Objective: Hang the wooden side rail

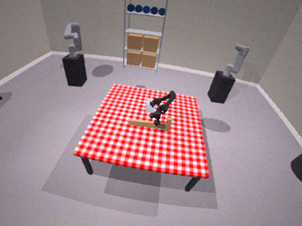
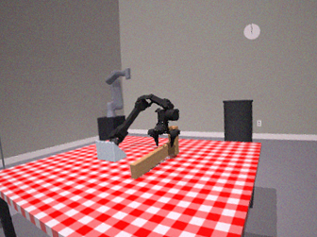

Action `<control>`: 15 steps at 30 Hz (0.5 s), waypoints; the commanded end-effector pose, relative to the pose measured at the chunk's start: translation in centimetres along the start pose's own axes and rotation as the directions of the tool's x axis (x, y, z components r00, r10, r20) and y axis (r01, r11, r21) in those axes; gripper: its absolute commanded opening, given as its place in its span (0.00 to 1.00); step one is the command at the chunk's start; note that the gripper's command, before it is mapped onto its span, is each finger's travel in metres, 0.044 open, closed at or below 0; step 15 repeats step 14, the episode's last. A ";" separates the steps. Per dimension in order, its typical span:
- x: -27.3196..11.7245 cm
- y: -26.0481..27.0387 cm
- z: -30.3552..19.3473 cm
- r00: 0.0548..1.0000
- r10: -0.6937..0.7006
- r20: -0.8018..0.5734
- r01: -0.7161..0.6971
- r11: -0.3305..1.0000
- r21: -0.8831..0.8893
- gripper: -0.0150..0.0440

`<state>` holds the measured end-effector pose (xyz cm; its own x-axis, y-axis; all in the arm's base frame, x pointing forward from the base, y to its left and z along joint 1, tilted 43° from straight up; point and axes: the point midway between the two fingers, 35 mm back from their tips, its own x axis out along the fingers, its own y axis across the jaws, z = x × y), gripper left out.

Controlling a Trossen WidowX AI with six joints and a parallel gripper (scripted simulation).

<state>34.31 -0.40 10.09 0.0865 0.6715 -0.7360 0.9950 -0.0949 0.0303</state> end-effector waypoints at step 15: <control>0.0 -0.1 0.6 1.000 -0.002 0.000 0.002 1.000 0.008 1.00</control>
